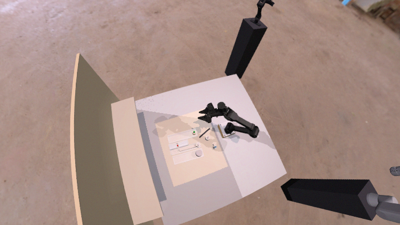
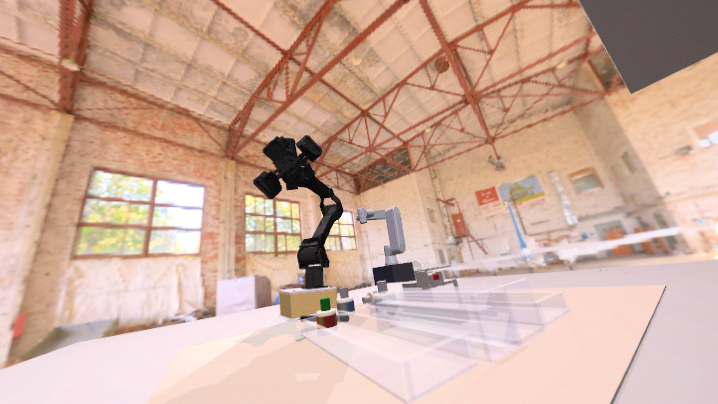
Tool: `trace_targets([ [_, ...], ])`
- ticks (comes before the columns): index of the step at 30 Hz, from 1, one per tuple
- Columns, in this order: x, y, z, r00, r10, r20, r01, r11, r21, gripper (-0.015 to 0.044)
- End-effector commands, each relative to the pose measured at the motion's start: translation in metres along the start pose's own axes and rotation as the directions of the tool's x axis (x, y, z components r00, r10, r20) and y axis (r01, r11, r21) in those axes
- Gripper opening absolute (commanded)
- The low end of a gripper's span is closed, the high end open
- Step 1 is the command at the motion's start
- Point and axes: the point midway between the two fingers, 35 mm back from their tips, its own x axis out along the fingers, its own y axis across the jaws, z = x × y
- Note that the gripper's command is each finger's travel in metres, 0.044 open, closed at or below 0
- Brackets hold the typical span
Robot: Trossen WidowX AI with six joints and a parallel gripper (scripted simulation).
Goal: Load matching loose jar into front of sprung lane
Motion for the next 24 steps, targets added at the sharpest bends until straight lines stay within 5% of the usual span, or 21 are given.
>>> trace_targets([
  [1, 0.034, -0.024, -0.067, 0.946, -0.142, -0.29, 0.106, 0.985, -0.137, 0.044],
  [8, 0.035, -0.053, -0.18, 0.639, -0.396, -0.66, 0.03, 0.87, -0.493, 0.044],
  [14, -0.002, -0.073, -0.243, 0.287, -0.618, -0.732, -0.271, 0.68, -0.681, 0.044],
  [24, -0.008, -0.073, -0.25, 0.276, -0.625, -0.73, -0.282, 0.674, -0.683, 0.044],
])
